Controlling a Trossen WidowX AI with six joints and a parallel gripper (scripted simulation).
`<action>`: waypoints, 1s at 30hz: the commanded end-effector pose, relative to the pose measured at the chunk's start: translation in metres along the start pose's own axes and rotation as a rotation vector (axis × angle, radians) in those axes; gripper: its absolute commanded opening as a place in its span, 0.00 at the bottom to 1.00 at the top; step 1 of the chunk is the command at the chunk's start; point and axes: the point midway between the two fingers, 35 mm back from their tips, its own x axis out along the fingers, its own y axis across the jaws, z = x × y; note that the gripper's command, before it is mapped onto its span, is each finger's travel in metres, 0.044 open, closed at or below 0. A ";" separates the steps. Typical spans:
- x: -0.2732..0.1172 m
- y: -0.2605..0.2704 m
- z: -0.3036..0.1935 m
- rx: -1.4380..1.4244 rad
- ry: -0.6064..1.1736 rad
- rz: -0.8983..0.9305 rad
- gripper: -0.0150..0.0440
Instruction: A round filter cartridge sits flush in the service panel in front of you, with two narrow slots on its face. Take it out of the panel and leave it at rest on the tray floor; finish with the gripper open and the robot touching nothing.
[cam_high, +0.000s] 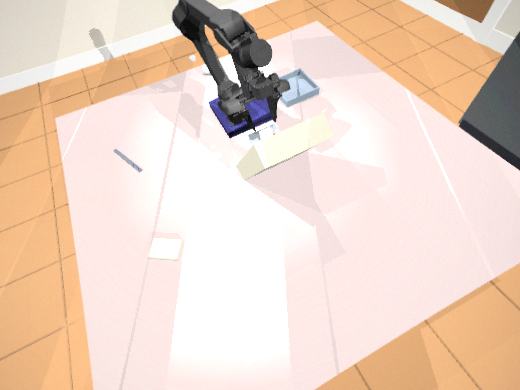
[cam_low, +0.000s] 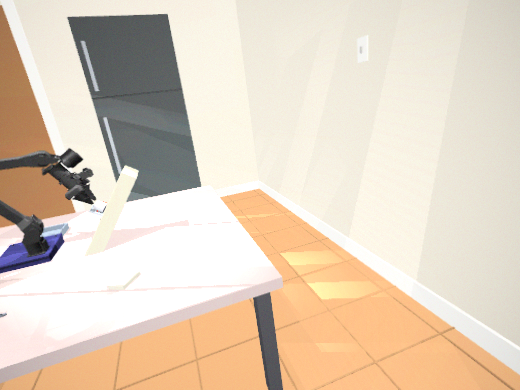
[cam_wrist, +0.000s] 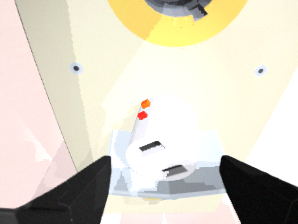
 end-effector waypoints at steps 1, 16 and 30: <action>0.009 0.001 0.000 -0.004 0.008 0.002 0.77; 0.029 0.000 -0.002 -0.004 0.007 0.002 0.77; 0.025 0.000 -0.002 0.003 0.002 -0.001 0.62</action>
